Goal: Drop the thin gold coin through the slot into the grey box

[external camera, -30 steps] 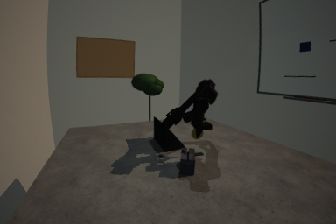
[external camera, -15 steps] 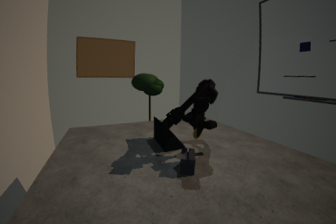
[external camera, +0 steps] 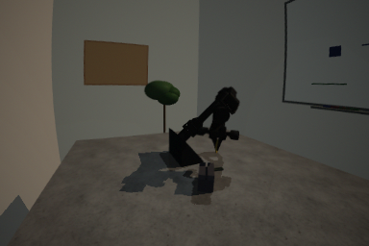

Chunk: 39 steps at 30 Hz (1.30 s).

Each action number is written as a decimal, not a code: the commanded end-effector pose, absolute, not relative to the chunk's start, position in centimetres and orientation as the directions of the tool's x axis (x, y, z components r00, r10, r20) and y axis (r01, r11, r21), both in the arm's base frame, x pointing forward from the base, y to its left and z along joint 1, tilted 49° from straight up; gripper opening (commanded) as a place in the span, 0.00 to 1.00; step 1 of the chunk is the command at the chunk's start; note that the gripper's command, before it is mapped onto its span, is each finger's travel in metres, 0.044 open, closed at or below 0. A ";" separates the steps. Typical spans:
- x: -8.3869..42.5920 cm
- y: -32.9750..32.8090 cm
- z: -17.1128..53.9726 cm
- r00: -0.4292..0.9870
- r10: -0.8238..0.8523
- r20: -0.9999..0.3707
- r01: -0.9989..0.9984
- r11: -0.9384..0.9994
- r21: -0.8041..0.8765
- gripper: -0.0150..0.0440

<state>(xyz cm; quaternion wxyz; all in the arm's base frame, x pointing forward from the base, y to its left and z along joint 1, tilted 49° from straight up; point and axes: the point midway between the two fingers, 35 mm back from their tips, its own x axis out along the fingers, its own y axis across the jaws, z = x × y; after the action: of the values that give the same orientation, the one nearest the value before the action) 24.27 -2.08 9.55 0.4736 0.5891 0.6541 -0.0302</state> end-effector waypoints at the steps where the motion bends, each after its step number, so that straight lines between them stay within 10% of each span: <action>1: 24.3 -2.1 9.5 0.139 0.740 -0.658 0.732 0.371 0.572 0.25; 39: 28.3 -6.7 5.8 0.142 0.737 -0.661 0.614 0.459 0.643 0.25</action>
<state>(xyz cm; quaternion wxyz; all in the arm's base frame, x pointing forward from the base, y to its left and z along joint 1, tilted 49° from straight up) 28.04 -6.20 6.15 0.5477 0.5206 0.6526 0.0564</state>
